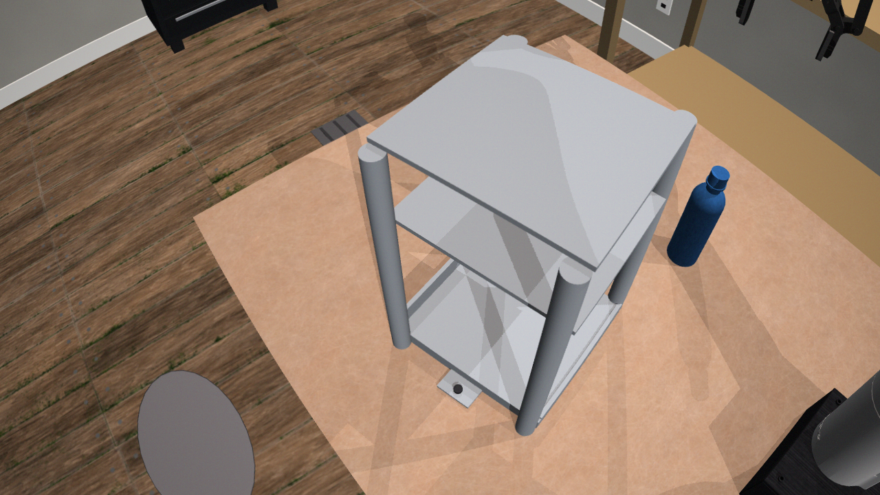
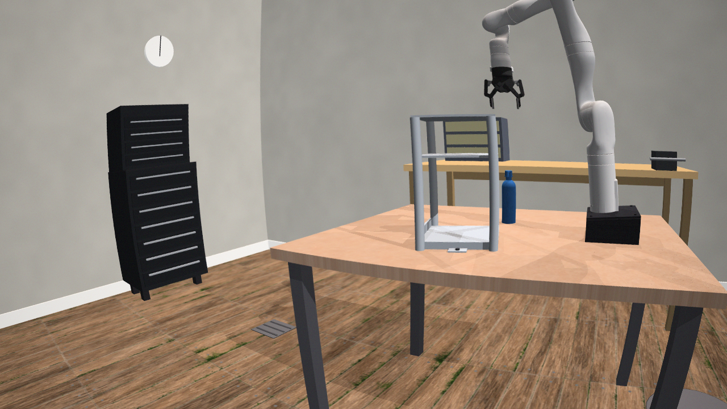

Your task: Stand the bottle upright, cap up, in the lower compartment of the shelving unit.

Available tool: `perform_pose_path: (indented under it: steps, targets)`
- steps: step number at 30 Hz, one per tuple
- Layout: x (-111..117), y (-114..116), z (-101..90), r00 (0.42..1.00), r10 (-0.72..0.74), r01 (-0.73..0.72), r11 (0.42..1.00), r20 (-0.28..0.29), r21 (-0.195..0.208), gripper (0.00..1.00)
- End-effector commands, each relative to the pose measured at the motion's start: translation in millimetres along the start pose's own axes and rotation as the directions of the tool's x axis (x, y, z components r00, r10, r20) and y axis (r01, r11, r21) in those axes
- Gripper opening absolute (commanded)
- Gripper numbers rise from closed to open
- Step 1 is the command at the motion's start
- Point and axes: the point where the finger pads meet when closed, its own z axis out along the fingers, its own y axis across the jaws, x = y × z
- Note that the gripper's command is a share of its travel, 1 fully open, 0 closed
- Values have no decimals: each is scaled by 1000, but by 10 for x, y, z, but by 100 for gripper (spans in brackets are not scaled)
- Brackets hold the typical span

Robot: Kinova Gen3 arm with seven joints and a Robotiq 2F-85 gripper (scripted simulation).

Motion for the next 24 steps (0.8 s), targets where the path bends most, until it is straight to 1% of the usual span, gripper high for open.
perform_pose_path:
  steps: [1, 22, 23, 24]
  targets:
    - [44, -36, -9, 1000, 2, -2, 1000, -7, 10, 100]
    - [53, -39, -10, 1000, 4, -4, 1000, -8, 11, 100]
    - [53, -39, -9, 1000, 4, -4, 1000, -8, 11, 73]
    - [54, -39, -9, 1000, 5, -4, 1000, -8, 11, 73]
